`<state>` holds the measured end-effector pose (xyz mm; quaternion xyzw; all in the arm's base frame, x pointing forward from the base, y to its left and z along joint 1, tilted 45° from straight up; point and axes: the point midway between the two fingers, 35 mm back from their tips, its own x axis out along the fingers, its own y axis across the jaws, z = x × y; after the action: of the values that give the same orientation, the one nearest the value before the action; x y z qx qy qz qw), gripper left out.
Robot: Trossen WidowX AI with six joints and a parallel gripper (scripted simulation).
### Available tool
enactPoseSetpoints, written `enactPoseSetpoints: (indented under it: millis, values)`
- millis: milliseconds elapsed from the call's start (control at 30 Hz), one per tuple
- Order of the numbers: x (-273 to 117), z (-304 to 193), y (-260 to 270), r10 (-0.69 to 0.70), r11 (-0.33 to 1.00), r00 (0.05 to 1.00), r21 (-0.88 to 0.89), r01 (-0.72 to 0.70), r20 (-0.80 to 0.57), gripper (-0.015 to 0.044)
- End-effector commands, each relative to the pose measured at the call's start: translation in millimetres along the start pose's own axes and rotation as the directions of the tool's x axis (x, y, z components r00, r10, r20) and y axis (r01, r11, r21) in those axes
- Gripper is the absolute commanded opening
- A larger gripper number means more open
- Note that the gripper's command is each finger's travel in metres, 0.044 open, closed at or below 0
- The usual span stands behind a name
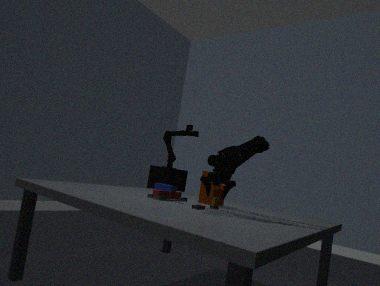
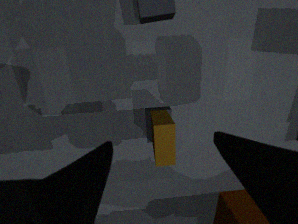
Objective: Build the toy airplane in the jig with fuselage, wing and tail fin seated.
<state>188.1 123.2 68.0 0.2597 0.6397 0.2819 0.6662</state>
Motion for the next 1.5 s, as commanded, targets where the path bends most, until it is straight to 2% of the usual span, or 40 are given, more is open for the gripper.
enactPoseSetpoints:
  millis: [0, 600, 1100, 1333, 1467]
  values:
    - [9, -2, -2, -0.005, 1.000, 1.000, 0.007, 0.005, -0.007, 0.0440]
    - [35, -4, 0, 0.002, 1.000, 1.000, 0.010, -0.002, -0.006, 0.0440]
    - [35, -4, 0, 0.002, 1.000, 1.000, 0.010, -0.002, -0.006, 0.0046]
    - [35, -4, 0, 0.002, 1.000, 1.000, 0.010, -0.002, -0.006, 0.0000]
    - [35, -4, 0, 0.000, 1.000, 1.000, 0.012, 0.001, -0.012, 0.0000]
